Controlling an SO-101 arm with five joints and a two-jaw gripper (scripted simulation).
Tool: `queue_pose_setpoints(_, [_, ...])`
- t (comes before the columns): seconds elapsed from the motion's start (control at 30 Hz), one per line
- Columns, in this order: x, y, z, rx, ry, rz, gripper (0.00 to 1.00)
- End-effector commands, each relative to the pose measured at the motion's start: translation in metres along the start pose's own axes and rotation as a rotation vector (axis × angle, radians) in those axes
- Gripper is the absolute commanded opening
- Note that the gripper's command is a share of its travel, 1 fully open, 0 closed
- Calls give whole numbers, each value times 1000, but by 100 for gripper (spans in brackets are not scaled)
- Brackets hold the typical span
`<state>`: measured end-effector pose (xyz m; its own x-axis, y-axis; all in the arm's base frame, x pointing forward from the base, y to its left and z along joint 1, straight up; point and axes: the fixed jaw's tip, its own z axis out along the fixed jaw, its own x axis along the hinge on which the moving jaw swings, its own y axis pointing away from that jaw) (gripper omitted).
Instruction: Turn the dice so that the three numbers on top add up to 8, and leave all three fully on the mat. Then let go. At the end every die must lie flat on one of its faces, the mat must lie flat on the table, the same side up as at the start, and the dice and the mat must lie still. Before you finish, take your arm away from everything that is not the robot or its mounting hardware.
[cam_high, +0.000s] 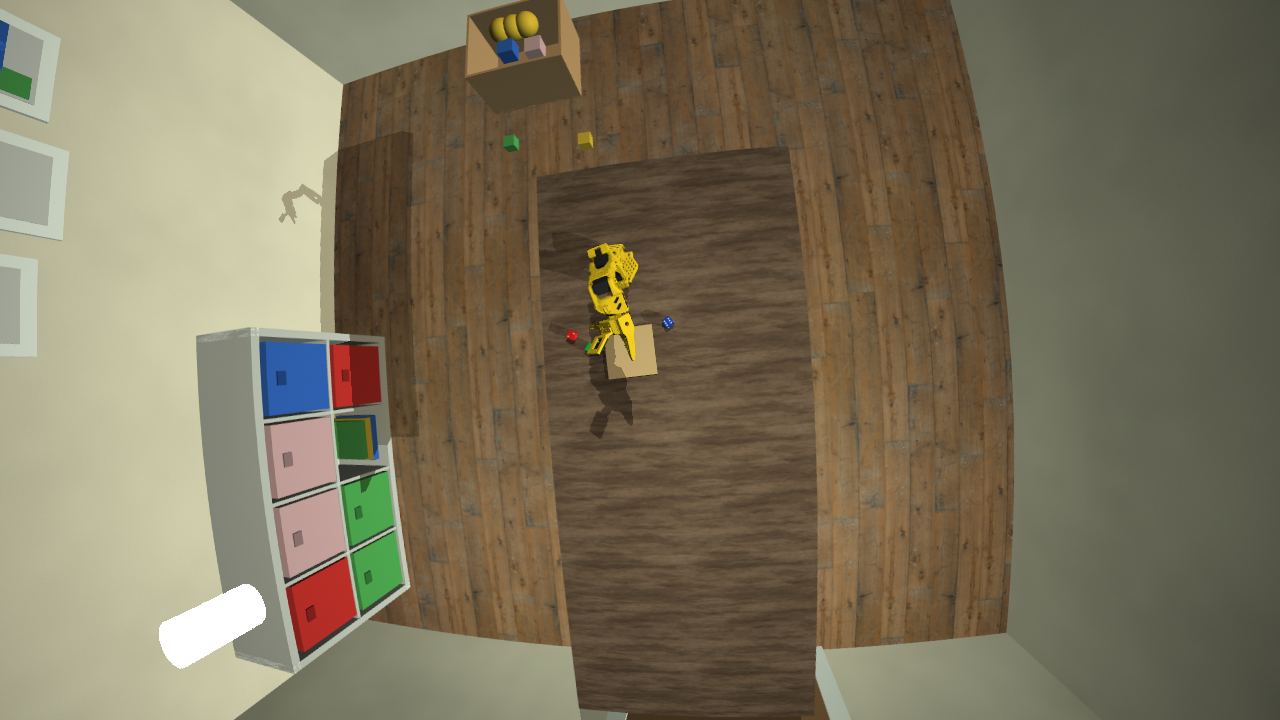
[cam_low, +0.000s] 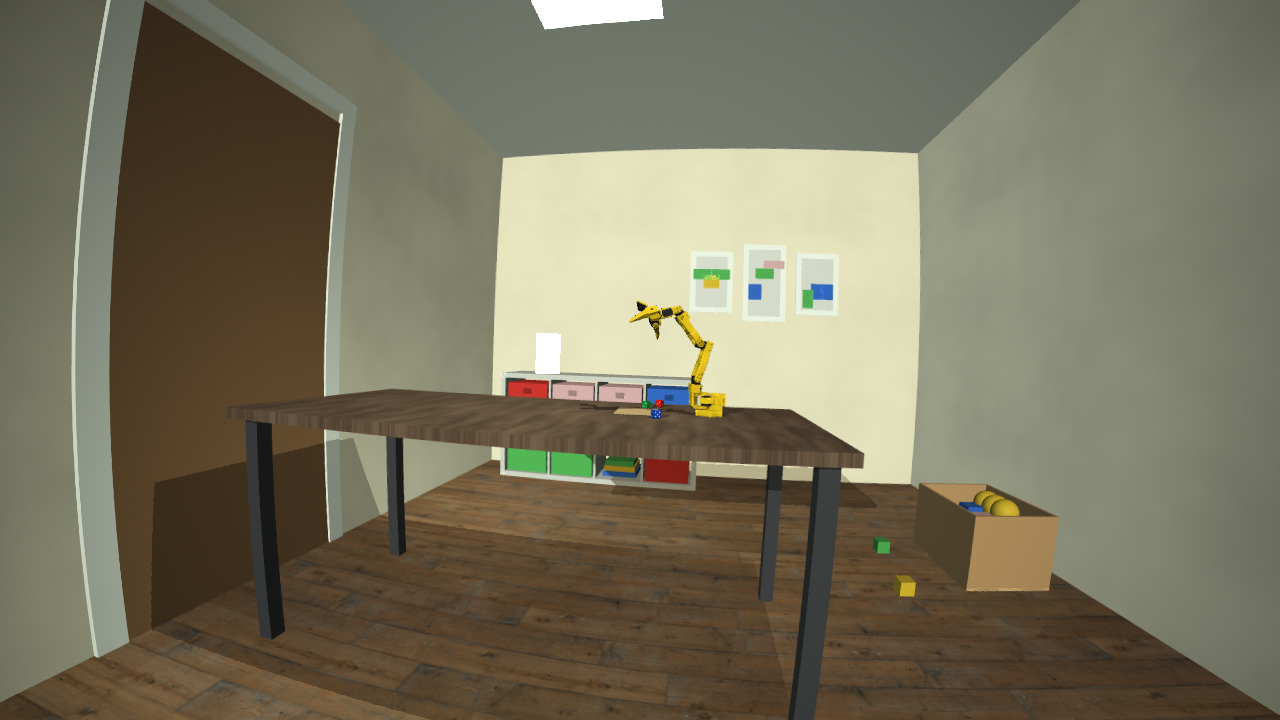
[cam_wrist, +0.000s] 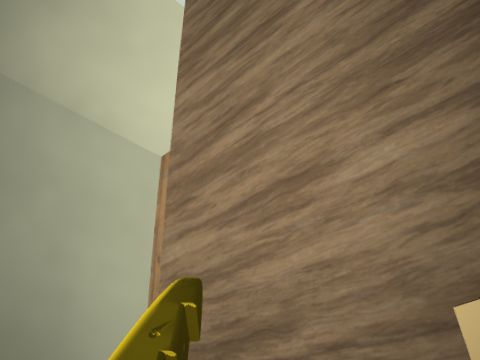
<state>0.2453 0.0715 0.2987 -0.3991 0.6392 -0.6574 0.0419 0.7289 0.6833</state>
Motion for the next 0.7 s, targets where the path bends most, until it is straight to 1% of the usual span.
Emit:
queue_pose_setpoints(0.0, [-2, -2, 0, 7, -8, -5, 99])
queue_pose_setpoints(0.1, [-4, -12, 4, 42, -14, -19, 97])
queue_pose_setpoints(0.17, [-5, -23, 8, 81, -19, -34, 95])
queue_pose_setpoints(0.23, [-7, -38, 12, 133, -24, -53, 92])
queue_pose_setpoints(0.33, [-10, -68, 18, 234, -27, -86, 86])
queue_pose_setpoints(0.4, [-10, -68, 18, 234, -27, -86, 86])
queue_pose_setpoints(0.53, [-10, -121, 21, 396, -15, -127, 76])
queue_pose_setpoints(0.6, [-7, -151, 18, 483, 0, -143, 70])
queue_pose_setpoints(0.67, [-2, -181, 13, 569, 22, -154, 64])
